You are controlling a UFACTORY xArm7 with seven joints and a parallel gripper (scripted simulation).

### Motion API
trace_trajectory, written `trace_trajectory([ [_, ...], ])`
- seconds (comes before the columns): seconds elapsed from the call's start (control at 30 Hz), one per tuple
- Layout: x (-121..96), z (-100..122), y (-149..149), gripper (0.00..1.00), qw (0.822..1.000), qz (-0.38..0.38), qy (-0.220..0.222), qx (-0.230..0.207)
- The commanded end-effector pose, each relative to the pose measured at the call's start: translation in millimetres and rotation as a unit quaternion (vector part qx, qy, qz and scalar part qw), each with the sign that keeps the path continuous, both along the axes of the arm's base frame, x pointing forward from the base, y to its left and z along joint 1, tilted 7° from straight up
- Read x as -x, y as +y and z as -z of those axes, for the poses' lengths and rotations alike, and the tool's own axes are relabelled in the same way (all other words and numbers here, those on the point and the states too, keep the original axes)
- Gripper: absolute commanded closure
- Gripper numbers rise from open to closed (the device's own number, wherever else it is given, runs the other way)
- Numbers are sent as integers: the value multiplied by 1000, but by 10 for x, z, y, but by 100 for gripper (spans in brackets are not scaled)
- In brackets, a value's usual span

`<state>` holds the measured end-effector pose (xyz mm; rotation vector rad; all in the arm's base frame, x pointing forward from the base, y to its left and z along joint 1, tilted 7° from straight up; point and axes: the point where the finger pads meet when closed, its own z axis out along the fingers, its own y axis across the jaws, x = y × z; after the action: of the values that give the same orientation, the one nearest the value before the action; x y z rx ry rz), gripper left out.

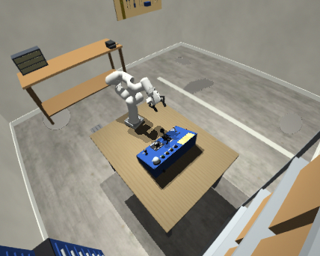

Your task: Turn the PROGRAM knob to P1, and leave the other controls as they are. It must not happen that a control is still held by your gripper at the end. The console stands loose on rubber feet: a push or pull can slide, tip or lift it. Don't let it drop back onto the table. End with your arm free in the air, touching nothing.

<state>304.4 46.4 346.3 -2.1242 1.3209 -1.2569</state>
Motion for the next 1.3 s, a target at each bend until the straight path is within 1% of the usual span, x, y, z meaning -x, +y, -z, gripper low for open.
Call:
trace_trajectory([
  [0.0, -3, -17, 4, 0, 1000, 2, -2, -6],
  [0.1, -3, -17, 4, 0, 1000, 2, -2, -6],
  [0.17, -25, -30, -48, 0, 997, 33, -11, -76],
  [0.5, -25, -30, -48, 0, 997, 33, -11, -76],
  [0.57, -48, -42, -110, 0, 986, 68, -20, -153],
  [0.9, -48, -42, -110, 0, 986, 68, -20, -153],
  [0.97, -74, -53, -181, 0, 966, 106, -28, -235],
  [1.27, -74, -53, -181, 0, 966, 106, -28, -235],
])
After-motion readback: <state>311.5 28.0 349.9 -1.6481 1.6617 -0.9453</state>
